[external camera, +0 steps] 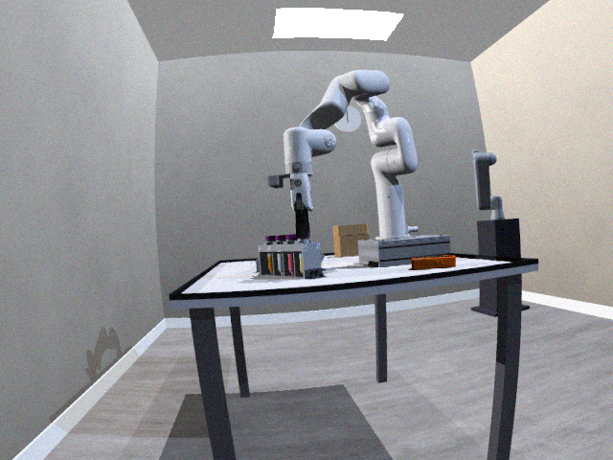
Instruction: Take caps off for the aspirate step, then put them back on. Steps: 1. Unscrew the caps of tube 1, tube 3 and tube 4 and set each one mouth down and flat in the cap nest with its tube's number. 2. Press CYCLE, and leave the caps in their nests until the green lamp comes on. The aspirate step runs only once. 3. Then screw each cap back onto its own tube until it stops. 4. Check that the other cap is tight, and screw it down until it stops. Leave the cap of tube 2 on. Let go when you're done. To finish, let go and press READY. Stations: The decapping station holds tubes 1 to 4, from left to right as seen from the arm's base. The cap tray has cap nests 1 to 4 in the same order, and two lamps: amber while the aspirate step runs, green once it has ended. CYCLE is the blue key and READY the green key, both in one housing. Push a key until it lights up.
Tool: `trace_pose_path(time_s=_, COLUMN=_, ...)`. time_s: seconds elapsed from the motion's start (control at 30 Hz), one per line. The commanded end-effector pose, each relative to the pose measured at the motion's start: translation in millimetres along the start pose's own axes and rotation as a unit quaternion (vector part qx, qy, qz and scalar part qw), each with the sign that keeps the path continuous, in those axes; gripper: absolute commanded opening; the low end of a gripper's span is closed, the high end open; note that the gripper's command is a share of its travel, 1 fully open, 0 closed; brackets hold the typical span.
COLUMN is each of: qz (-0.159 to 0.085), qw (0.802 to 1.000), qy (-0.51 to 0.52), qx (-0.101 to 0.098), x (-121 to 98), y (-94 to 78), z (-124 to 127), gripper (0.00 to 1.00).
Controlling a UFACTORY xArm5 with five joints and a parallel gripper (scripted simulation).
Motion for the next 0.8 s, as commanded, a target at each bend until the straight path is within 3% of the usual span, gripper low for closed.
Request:
trace_pose_path(time_s=0.0, qz=0.000, qw=1.000, qy=0.000, qx=0.002, x=0.8, y=1.2, z=-1.0, gripper=0.46)
trace_pose_path(time_s=0.13, qz=0.000, qw=0.989, qy=-0.150, qx=0.002, x=0.8, y=1.1, z=-1.0, gripper=0.46)
trace_pose_path(time_s=0.47, qz=-0.001, qw=0.944, qy=-0.331, qx=0.002, x=0.8, y=1.1, z=-1.0, gripper=0.46)
trace_pose_path(time_s=0.53, qz=-0.001, qw=0.944, qy=-0.331, qx=0.002, x=0.8, y=1.1, z=-1.0, gripper=0.46)
trace_pose_path(time_s=0.57, qz=-0.001, qw=0.925, qy=-0.379, qx=0.002, x=0.8, y=1.1, z=-1.0, gripper=0.46)
trace_pose_path(time_s=0.77, qz=-0.001, qw=0.875, qy=-0.485, qx=0.002, x=0.8, y=1.1, z=-1.0, gripper=0.46)
Point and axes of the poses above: the point where the finger pads meet when closed, its own y axis back along the fingers, its own z axis across the jaws, x = y × z, the point moved 2 cm from there along y, back along the fingers, and after that the axes turned 4 degrees about -y, right-handed, at the moved point
